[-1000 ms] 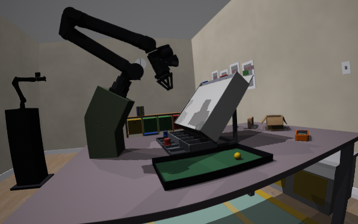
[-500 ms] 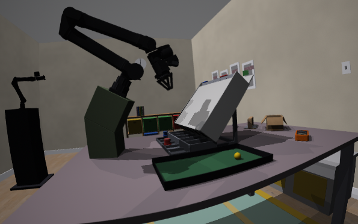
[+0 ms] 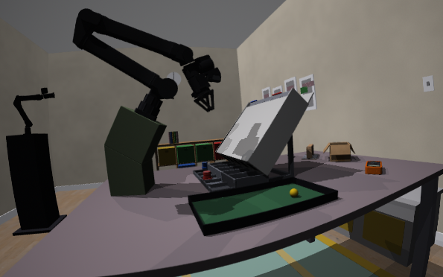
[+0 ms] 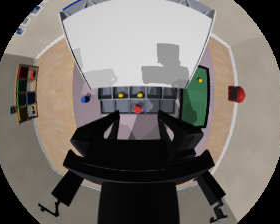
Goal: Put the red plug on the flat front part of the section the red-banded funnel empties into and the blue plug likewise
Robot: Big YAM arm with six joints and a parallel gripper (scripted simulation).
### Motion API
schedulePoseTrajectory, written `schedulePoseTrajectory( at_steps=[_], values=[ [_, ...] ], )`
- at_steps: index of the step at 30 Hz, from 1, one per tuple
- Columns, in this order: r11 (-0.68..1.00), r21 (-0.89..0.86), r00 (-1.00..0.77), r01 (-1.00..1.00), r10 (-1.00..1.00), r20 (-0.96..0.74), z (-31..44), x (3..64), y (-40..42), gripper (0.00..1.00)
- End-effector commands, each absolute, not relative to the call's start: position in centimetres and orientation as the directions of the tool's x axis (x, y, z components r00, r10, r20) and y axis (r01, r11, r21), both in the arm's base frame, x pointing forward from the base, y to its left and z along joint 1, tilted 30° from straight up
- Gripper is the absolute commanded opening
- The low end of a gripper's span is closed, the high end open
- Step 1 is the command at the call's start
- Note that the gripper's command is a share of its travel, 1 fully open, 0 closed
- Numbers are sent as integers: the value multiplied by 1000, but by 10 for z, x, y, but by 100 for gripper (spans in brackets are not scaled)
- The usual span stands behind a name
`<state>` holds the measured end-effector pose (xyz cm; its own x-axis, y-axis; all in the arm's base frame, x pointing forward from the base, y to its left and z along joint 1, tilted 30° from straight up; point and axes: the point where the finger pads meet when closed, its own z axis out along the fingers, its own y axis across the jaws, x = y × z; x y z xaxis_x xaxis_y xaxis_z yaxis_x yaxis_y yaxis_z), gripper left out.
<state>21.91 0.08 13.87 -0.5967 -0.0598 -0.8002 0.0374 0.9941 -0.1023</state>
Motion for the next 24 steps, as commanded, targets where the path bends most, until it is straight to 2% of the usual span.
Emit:
schedulePoseTrajectory(
  at_steps=[1, 24],
  values=[
    [994, -107, -597, 36, -65, -799, 137, 217, 0, 63],
    [995, -94, -608, 35, -54, -792, 131, 226, 17, 63]
  ],
)
